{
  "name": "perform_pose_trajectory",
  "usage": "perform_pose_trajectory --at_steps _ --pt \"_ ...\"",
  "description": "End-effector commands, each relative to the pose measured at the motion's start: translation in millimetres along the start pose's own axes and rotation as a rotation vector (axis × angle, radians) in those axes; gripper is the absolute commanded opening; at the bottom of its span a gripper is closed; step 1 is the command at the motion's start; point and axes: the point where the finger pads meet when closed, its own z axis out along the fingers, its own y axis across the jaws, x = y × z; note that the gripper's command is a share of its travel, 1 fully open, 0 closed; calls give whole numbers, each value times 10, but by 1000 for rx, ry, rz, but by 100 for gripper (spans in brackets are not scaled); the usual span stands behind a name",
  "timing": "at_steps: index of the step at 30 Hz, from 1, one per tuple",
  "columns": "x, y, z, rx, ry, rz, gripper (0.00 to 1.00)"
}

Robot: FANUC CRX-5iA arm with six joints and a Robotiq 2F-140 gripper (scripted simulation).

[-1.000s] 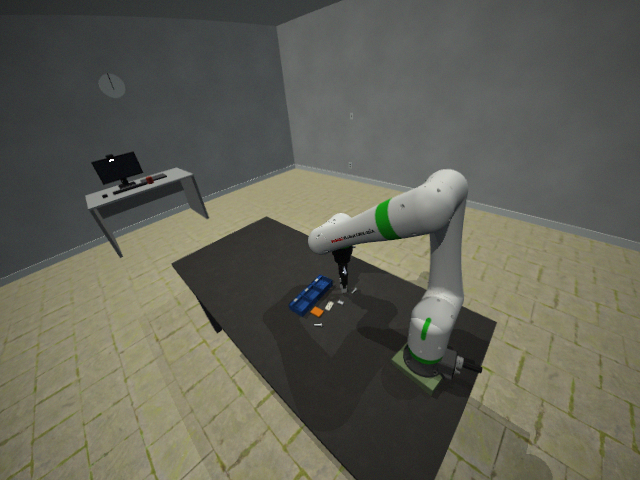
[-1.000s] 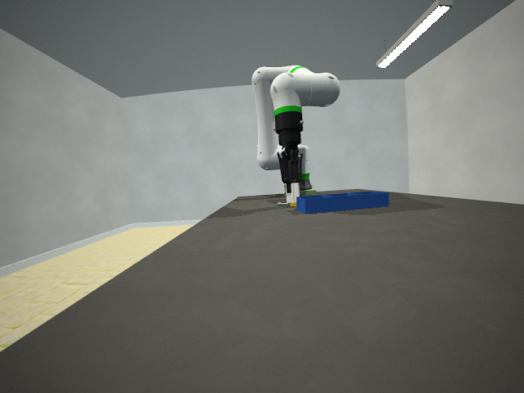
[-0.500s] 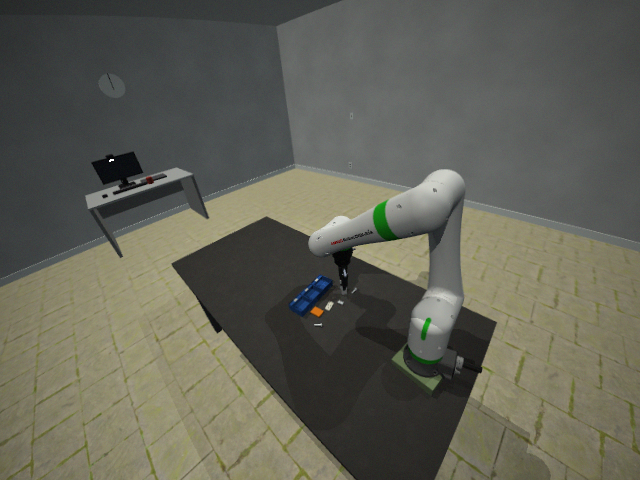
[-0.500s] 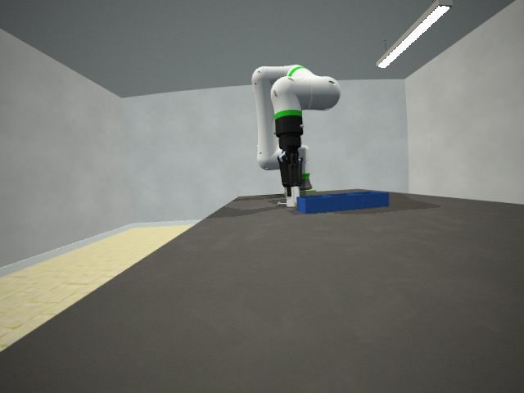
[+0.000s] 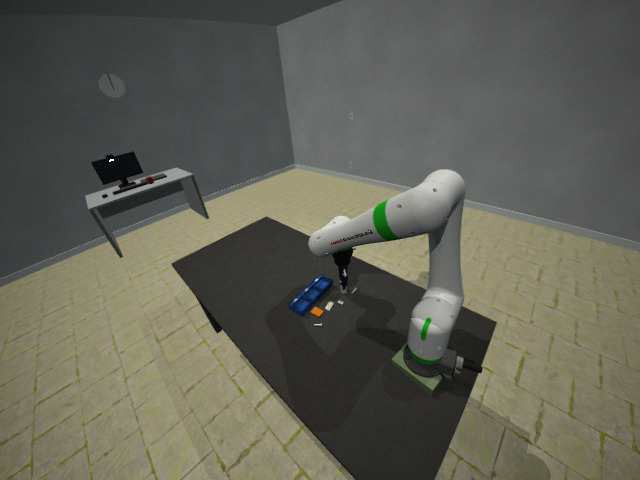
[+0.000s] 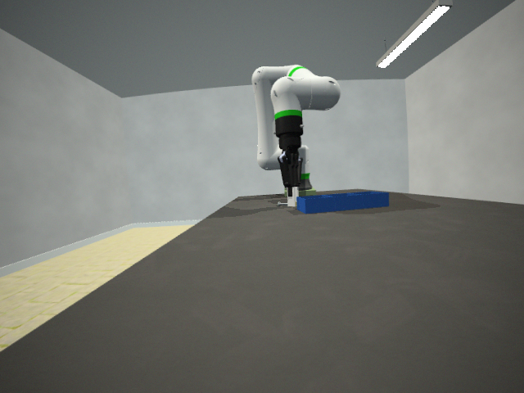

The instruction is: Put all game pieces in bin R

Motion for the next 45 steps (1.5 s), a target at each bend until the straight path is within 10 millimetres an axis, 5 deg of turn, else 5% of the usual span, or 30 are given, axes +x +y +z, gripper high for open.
perform_pose_trajectory --at_steps 1,23,45 --pt "1 1 -1 0 0 0 7" --pt "1 1 -1 0 0 0 7" --pt "1 1 -601 0 0 0 7"
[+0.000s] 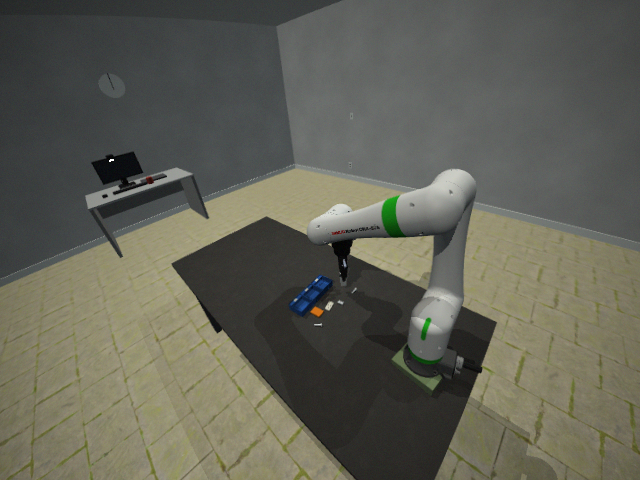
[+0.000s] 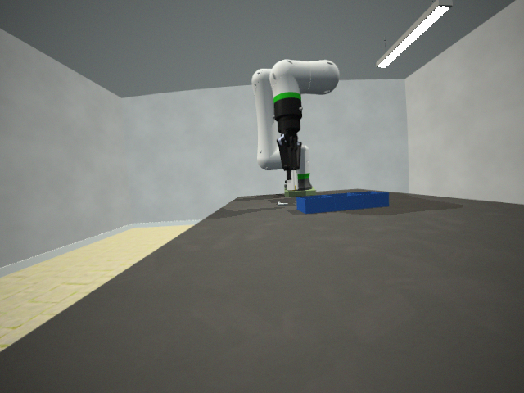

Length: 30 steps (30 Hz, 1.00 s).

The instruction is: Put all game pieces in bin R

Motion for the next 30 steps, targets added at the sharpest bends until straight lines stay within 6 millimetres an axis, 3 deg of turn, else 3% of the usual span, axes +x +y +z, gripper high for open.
perform_pose_trajectory --at_steps 1,12,16,20,30 --pt "1 2 -41 0 0 0 7" --pt "1 2 -36 0 0 0 7" --pt "108 57 -36 0 0 0 7" --pt "290 152 -36 0 0 0 7" --pt "823 429 -36 -6 -1 -366 7"
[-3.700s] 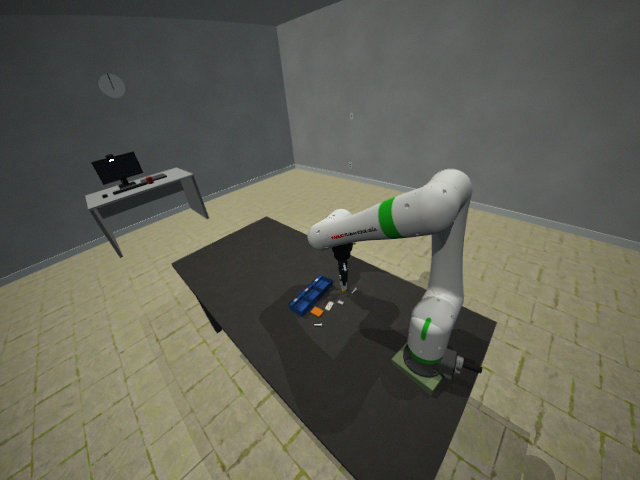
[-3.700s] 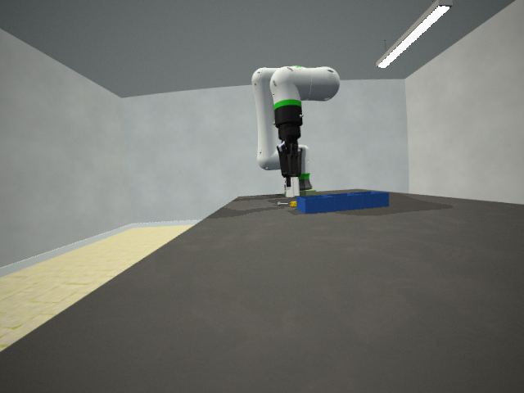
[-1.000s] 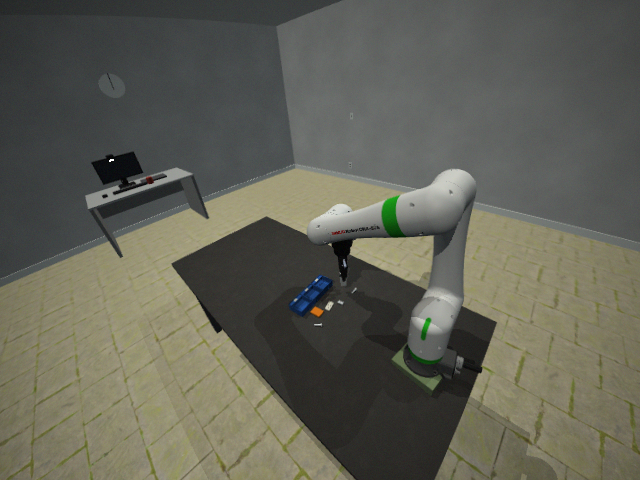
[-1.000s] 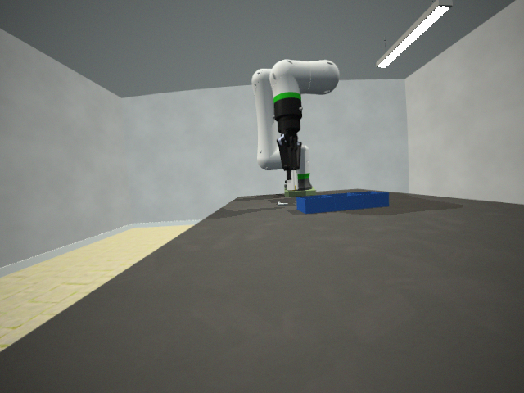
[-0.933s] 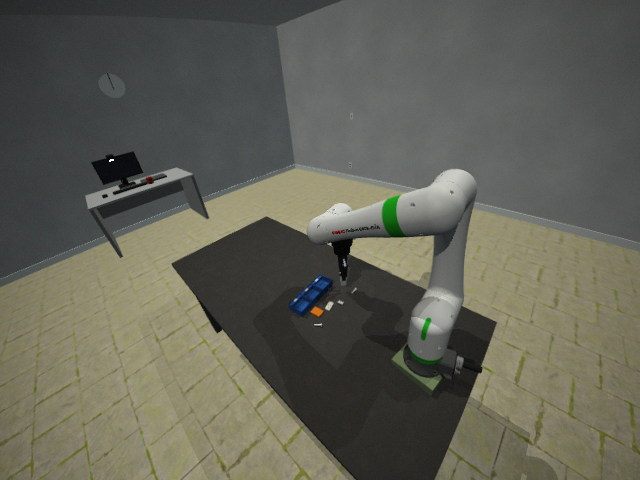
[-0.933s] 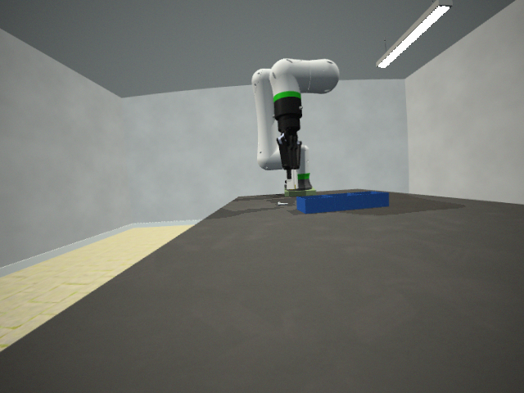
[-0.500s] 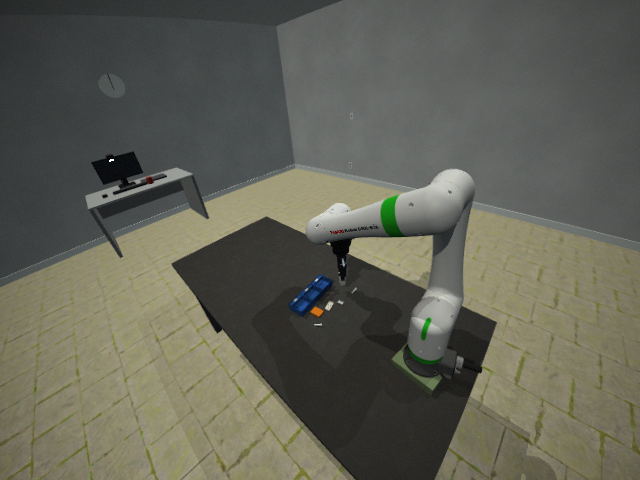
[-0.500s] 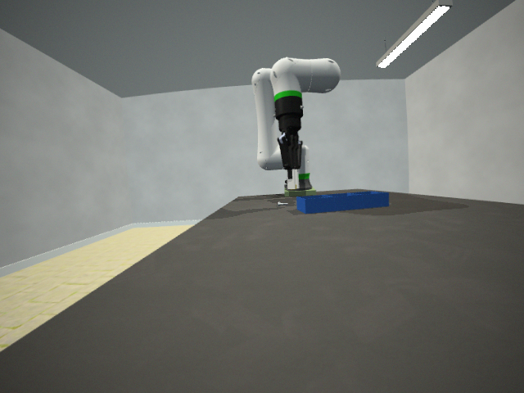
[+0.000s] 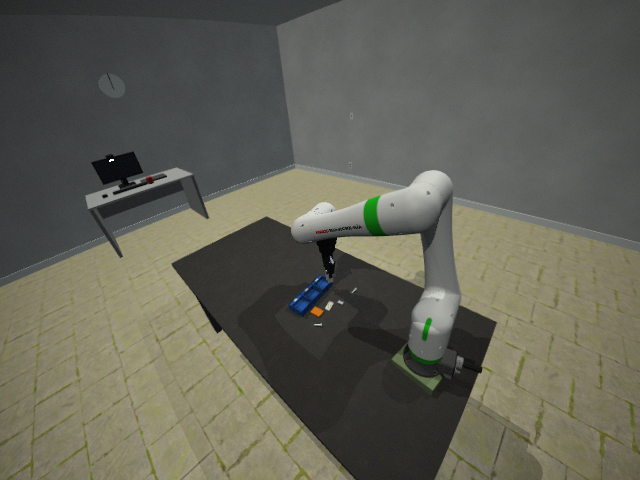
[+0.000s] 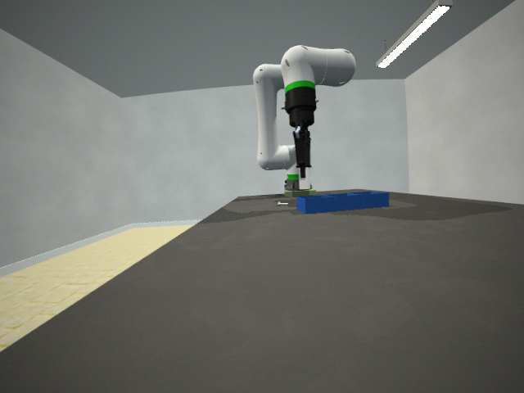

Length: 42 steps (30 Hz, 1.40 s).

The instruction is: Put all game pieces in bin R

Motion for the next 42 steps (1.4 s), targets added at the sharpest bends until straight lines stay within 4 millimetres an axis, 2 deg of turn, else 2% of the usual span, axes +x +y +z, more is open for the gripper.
perform_pose_trajectory --at_steps 1,3,4,6,14,32,42 --pt "198 184 1 5 4 -157 7" --pt "198 184 1 5 4 -157 7" --pt "243 224 2 5 4 -256 7" --pt "303 277 2 2 3 -305 7" --pt "317 289 2 10 9 -548 7" --pt "304 279 2 10 9 -548 7" --pt "304 277 162 10 9 -548 7"
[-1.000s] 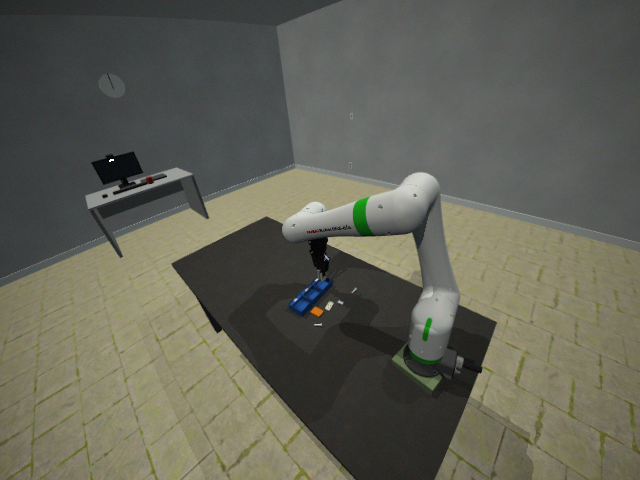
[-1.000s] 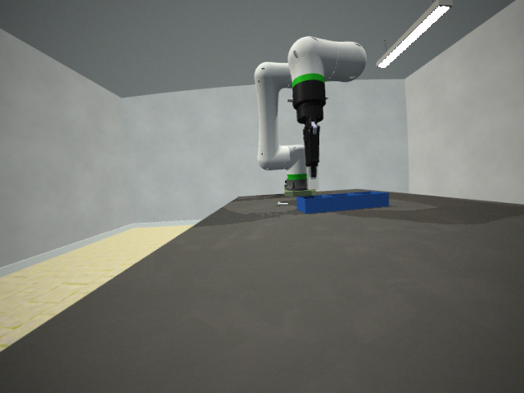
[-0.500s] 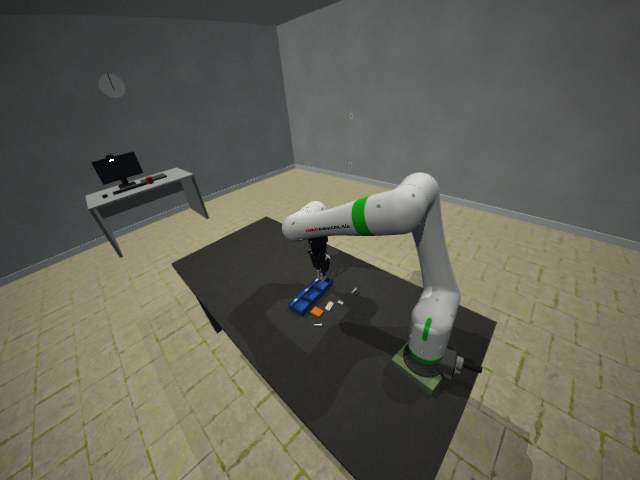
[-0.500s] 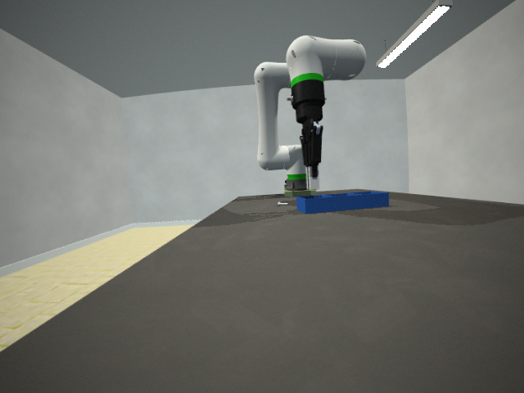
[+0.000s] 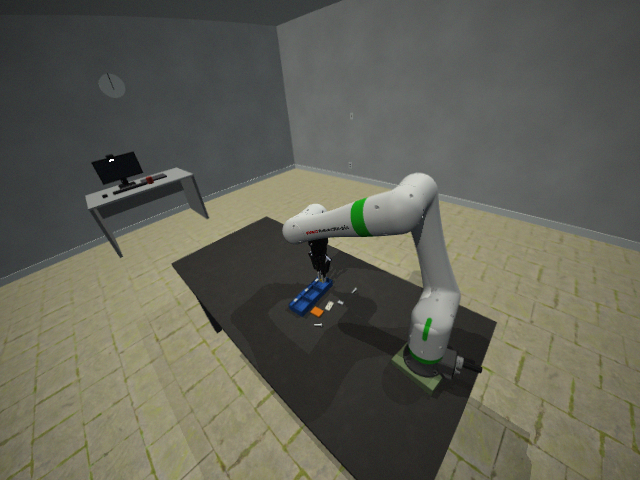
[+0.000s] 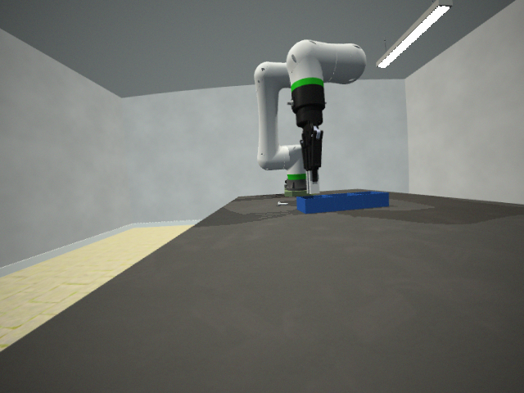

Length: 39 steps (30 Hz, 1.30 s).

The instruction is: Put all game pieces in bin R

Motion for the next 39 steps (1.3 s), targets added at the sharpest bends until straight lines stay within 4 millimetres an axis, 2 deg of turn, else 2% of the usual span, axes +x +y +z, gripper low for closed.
perform_pose_trajectory --at_steps 1,16,29,30,39 --pt "0 2 56 -1 0 0 7" --pt "-1 2 316 -1 0 0 7" --pt "-2 1 320 -1 0 0 7" --pt "-2 1 320 -1 0 0 19" --pt "-2 1 320 -1 0 0 19"
